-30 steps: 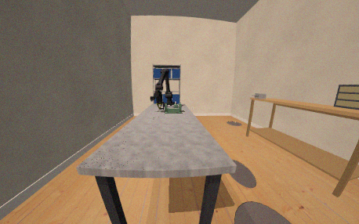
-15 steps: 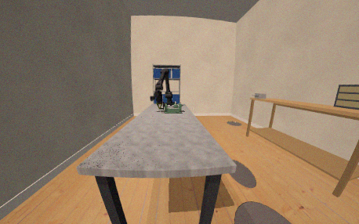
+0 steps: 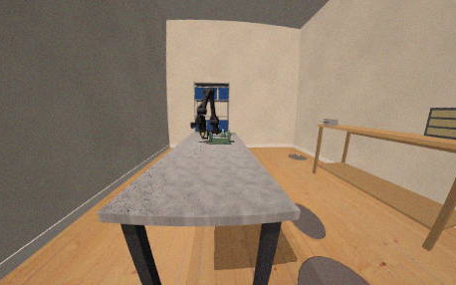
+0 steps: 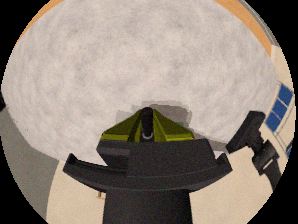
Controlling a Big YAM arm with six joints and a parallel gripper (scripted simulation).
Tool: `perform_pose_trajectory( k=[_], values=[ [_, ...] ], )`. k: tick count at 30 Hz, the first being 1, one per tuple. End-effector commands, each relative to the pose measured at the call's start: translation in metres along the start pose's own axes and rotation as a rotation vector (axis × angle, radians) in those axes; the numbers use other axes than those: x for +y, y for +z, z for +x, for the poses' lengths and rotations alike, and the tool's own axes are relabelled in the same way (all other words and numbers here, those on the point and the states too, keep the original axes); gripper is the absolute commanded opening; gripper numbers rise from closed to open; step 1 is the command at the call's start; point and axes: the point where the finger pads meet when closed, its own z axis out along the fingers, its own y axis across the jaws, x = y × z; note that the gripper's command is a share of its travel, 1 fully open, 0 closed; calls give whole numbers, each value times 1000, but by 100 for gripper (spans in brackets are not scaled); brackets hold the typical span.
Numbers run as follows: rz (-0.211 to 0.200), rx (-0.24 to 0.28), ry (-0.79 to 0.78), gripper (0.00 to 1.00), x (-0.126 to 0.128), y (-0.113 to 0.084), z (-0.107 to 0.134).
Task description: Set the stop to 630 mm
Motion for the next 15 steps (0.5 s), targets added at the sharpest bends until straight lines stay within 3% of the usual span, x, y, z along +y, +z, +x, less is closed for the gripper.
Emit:
perform_pose_trajectory(
  k=[1, 15],
  values=[
    [-126, -23, -2, 6, 60, -28, 1],
    [-127, -23, -2, 6, 69, -41, 1]
  ],
)
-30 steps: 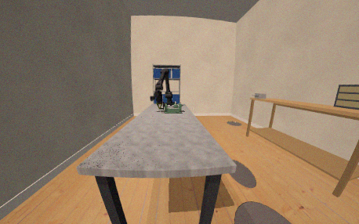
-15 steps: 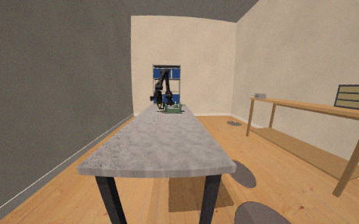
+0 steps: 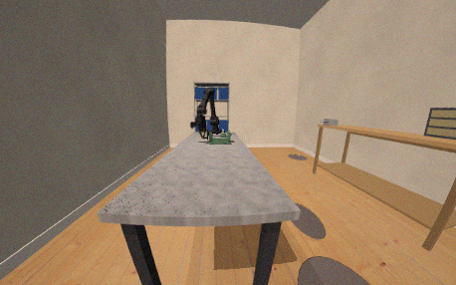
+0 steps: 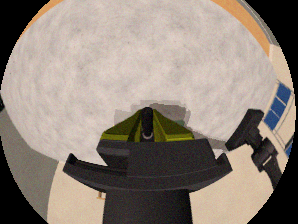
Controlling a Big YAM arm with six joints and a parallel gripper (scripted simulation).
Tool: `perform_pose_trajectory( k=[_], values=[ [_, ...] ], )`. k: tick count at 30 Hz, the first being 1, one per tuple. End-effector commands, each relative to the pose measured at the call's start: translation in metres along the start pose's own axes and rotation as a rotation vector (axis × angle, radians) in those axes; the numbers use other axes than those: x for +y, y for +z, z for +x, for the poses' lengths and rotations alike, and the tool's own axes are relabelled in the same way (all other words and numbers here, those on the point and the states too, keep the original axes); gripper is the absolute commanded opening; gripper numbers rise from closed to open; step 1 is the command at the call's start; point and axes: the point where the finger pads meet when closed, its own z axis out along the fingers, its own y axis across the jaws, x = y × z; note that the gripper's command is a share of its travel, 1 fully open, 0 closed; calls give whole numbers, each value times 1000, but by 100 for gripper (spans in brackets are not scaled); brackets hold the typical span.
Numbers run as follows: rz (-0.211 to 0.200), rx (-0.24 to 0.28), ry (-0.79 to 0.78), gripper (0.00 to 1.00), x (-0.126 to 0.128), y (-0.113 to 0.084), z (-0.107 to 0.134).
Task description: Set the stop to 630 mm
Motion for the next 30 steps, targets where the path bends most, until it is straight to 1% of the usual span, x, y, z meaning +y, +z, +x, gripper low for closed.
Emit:
perform_pose_trajectory(
  k=[1, 6, 8, 9, 10, 12, 13, 16, 19, 21, 27, 29, 30],
  values=[
    [-146, -26, -3, 6, 63, -38, 1],
    [-146, -26, -3, 6, 63, -42, 1],
    [-173, -32, -1, 6, 63, -59, 0],
    [-186, -36, 0, 6, 60, -64, 0],
    [-188, -36, 0, 6, 59, -65, -1],
    [-188, -36, 0, 6, 59, -65, -1],
    [-177, -33, -1, 6, 60, -66, 0],
    [-172, -32, -1, 6, 56, -69, 1],
    [-178, -34, -1, 6, 58, -70, 0],
    [-165, -30, -2, 6, 56, -72, 1],
    [-165, -30, -2, 6, 54, -80, 1],
    [-165, -30, -2, 6, 54, -80, 1],
    [-165, -30, -2, 6, 55, -84, 1]
  ],
)
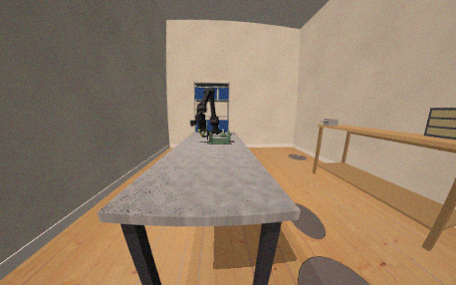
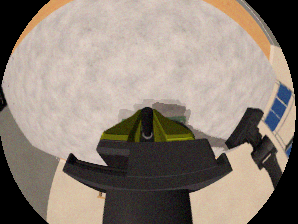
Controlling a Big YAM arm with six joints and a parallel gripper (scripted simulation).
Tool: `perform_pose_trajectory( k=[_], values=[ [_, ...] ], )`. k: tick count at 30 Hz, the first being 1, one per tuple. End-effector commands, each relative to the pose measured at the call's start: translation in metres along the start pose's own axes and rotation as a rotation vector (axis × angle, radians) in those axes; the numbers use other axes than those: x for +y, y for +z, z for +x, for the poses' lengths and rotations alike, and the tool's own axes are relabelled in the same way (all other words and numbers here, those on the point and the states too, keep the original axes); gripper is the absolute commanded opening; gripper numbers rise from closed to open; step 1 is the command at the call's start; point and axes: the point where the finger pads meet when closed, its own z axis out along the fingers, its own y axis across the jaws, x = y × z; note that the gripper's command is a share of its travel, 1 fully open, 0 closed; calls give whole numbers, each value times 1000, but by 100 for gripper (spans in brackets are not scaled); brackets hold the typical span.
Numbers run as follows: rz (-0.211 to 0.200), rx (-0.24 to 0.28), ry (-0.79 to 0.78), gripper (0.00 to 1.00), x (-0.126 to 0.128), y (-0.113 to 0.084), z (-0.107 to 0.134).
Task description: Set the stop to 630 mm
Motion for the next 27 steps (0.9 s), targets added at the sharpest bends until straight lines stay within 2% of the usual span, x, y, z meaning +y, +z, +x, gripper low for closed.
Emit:
perform_pose_trajectory(
  k=[1, 4, 6, 9, 17, 19, 25, 26, 27],
  values=[
    [-151, -27, 0, 6, 48, -68, 1],
    [-152, -27, 0, 6, 49, -72, 1],
    [-170, -31, 1, 6, 53, -72, 0],
    [-152, -27, 0, 6, 44, -77, 1],
    [-151, -28, -1, 6, 29, -96, 1],
    [-167, -32, -3, 6, 30, -100, 0],
    [-173, -35, -15, 6, 25, -101, 0],
    [-160, -32, -22, 6, 16, -95, 1],
    [-118, -21, -14, 6, -5, -78, 1]
  ],
)
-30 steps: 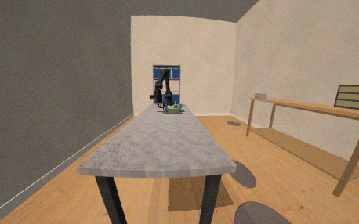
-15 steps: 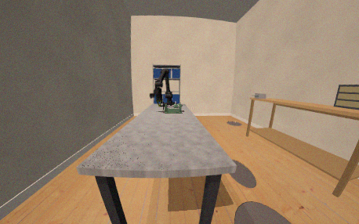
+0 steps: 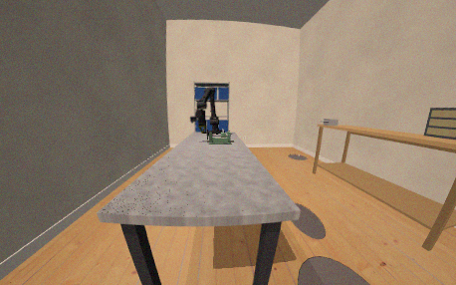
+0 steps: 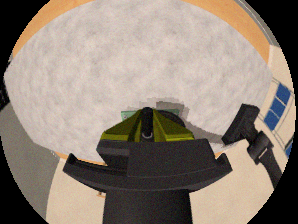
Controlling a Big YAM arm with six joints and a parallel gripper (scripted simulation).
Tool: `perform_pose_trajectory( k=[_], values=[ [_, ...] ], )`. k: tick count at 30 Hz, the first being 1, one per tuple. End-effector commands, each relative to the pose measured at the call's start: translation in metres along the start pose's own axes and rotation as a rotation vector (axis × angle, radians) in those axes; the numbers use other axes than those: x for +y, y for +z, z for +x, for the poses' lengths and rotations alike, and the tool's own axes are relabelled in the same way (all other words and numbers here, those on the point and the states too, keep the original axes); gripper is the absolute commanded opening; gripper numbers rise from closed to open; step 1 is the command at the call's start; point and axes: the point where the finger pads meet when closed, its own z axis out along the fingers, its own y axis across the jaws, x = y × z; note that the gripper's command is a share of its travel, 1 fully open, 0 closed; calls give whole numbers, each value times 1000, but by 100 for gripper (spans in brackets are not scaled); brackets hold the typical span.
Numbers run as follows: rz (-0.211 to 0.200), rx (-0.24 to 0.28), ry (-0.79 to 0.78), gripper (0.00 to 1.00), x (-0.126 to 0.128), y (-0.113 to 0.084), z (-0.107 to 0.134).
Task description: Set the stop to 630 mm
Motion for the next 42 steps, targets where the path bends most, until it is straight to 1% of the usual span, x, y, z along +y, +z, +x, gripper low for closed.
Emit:
perform_pose_trajectory(
  k=[1, 2, 4, 6, 7, 9, 14, 16, 18, 21, 23, 26, 31, 37, 38, 40, 41, 42],
  values=[
    [-114, -18, -2, 6, -2, -46, -4],
    [-95, -13, 1, 6, -13, -45, -5],
    [-89, -11, 0, 6, -26, -45, -4],
    [-89, -11, 0, 6, -26, -45, -4],
    [-90, -11, -15, 6, -28, -45, 2],
    [-89, -11, -14, 6, -34, -45, 2],
    [-89, -11, -7, 6, -37, -43, -1],
    [-88, -11, 0, 6, -43, -38, -4],
    [-109, -20, 2, 6, -45, -31, -6],
    [-86, -15, 0, 6, -62, -19, -5],
    [-86, -15, 0, 6, -62, -19, -5],
    [-84, -17, 0, 6, -69, -13, -5],
    [-84, -17, 0, 6, -70, -11, -5],
    [-84, -17, 0, 6, -75, 5, -5],
    [-75, -14, 0, 6, -75, 14, -5],
    [-75, -14, 0, 6, -75, 14, -5],
    [-49, -6, -2, 6, -79, 24, -3],
    [-49, -6, -2, 6, -79, 26, -3]
  ],
)
